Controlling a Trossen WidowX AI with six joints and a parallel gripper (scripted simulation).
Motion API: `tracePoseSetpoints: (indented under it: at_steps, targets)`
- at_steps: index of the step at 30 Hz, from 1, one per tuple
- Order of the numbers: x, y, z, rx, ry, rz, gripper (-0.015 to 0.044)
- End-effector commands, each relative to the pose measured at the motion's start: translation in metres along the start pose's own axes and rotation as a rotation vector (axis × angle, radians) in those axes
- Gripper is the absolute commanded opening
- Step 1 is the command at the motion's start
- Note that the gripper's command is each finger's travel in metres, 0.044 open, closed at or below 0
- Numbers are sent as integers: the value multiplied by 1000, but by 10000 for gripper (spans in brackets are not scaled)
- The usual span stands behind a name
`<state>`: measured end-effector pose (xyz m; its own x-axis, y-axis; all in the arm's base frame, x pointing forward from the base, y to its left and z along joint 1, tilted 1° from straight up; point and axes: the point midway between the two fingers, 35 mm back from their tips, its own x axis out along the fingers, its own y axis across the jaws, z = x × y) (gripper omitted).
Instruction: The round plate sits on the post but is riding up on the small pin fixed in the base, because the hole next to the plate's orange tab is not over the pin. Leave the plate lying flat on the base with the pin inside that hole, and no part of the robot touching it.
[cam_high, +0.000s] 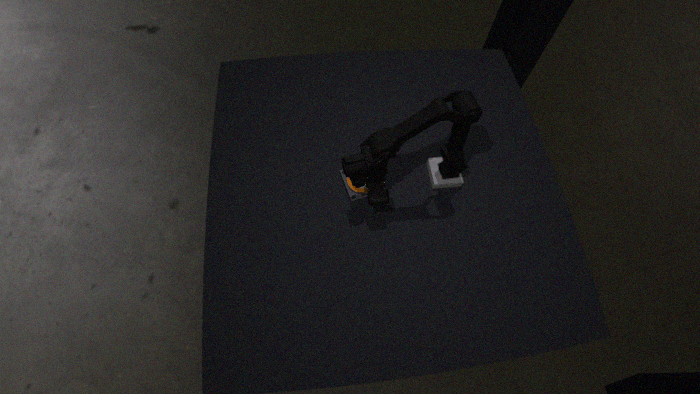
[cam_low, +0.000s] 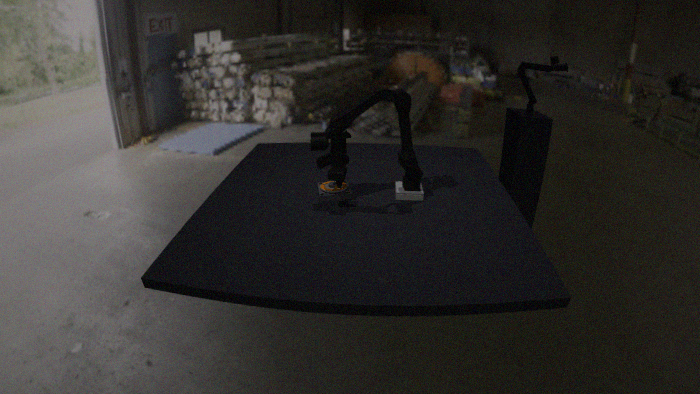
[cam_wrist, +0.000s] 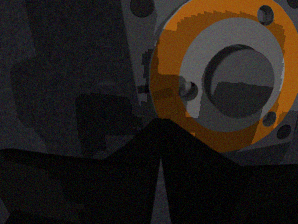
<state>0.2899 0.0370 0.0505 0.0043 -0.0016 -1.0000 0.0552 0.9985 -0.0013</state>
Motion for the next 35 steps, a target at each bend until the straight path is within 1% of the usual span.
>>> tracePoseSetpoints:
  at_steps: [1, 6, 13, 16, 17, 35]
  targets:
    - [1, 2, 3, 5, 1, 4, 0]
    - [-1, 3, 4, 5, 1, 4, 0]
    - [-35, 2, 3, 5, 1, 4, 0]
    - [-42, 1, 3, 5, 1, 3, 0]
    - [-35, 1, 4, 2, -4, 1, 0]
    - [-35, 1, 4, 2, -4, 1, 0]
